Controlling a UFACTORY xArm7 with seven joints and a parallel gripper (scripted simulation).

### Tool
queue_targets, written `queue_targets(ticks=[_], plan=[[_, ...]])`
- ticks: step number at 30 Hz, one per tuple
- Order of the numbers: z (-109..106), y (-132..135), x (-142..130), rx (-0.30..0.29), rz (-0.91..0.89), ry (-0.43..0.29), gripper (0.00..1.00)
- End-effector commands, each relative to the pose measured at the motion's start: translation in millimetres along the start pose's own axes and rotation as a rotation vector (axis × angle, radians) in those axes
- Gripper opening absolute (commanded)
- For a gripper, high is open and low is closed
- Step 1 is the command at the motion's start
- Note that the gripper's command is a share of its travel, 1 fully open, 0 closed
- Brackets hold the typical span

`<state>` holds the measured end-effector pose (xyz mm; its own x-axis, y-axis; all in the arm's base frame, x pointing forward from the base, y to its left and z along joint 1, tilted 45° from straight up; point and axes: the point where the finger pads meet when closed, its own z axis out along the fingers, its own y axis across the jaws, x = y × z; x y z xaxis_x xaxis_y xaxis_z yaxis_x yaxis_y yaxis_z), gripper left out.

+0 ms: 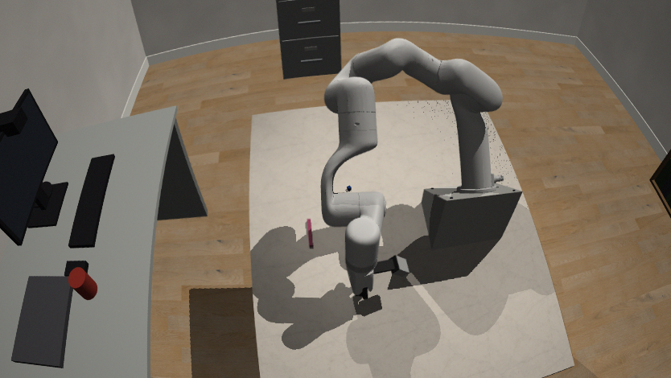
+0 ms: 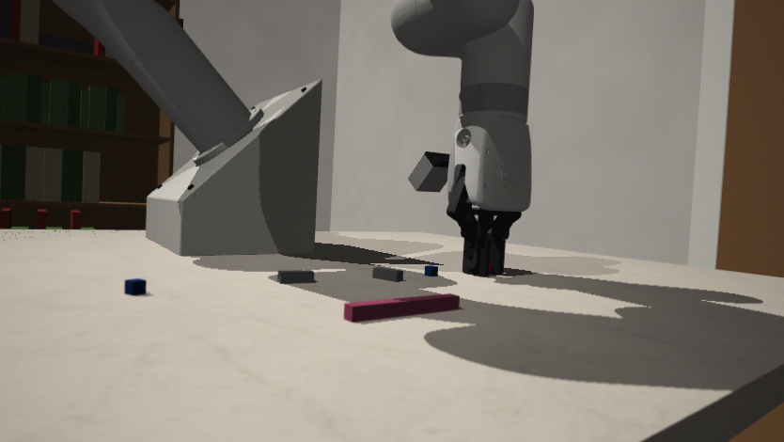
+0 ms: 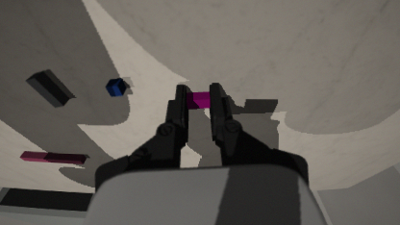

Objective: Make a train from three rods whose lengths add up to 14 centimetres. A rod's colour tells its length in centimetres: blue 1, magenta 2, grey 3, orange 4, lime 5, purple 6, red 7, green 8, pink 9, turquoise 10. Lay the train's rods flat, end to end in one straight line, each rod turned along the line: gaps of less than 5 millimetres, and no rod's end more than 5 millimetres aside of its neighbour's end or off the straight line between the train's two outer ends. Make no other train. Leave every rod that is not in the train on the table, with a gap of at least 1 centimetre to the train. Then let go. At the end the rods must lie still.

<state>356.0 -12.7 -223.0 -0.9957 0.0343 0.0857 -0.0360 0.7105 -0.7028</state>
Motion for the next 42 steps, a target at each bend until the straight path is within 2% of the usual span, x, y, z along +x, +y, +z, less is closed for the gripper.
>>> queue_targets(ticks=[1, 31, 37, 39, 42], plan=[[-2, 1, -1, -0.003, 0.0, -0.003, 0.15], [-2, 1, -1, -0.003, 0.0, -0.003, 0.15], [-21, 1, -1, -0.003, 0.0, -0.003, 0.15], [-21, 1, -1, -0.003, 0.0, -0.003, 0.15], [-42, 1, -1, -0.003, 0.0, -0.003, 0.15]])
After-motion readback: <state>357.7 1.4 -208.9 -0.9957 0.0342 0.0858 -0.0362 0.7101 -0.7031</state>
